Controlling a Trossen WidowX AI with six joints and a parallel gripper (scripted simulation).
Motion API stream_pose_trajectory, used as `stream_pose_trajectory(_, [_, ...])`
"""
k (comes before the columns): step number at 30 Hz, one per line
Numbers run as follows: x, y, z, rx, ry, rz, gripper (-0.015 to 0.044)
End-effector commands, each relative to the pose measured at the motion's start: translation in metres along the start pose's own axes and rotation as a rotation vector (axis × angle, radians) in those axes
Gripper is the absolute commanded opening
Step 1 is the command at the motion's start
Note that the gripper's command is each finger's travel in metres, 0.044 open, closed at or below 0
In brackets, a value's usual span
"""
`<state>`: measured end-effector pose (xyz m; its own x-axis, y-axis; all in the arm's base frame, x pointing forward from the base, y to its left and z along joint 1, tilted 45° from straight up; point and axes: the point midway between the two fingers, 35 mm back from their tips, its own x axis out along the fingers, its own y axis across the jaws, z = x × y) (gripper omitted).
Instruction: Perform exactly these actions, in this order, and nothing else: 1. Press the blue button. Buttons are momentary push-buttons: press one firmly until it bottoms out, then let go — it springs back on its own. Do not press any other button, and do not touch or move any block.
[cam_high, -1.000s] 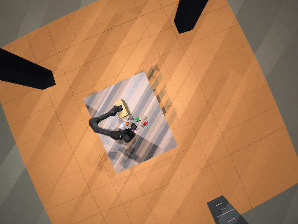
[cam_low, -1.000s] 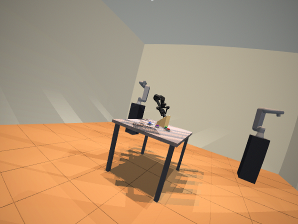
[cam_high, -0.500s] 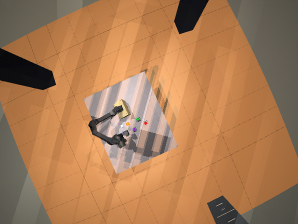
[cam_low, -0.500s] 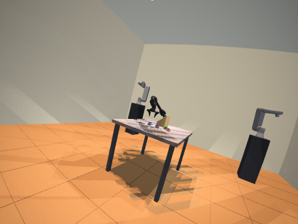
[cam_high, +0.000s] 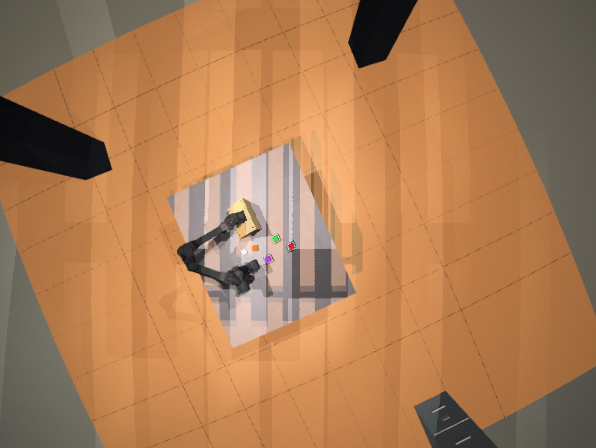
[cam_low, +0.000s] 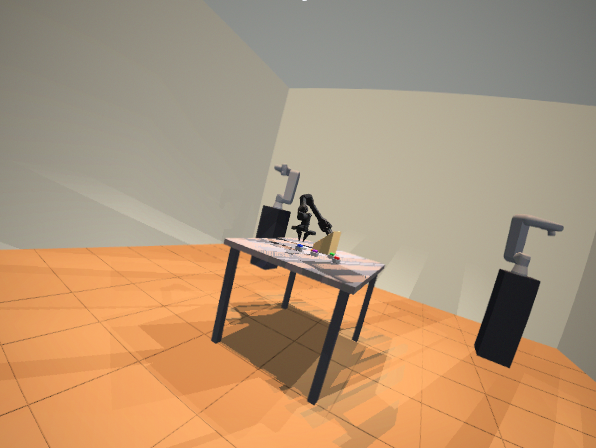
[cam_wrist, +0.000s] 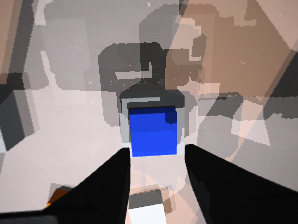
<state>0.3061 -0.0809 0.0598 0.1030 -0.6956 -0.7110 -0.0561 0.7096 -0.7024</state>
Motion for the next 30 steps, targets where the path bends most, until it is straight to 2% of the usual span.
stream_pose_trajectory(1, [0.003, 0.000, -0.002, -0.008, 0.005, -0.006, 0.0020])
stream_pose_trajectory(9, [0.004, 0.000, -0.002, -0.008, 0.005, -0.005, 0.0020])
stream_pose_trajectory(30, [0.036, -0.001, -0.002, -0.008, 0.005, -0.007, 0.0020])
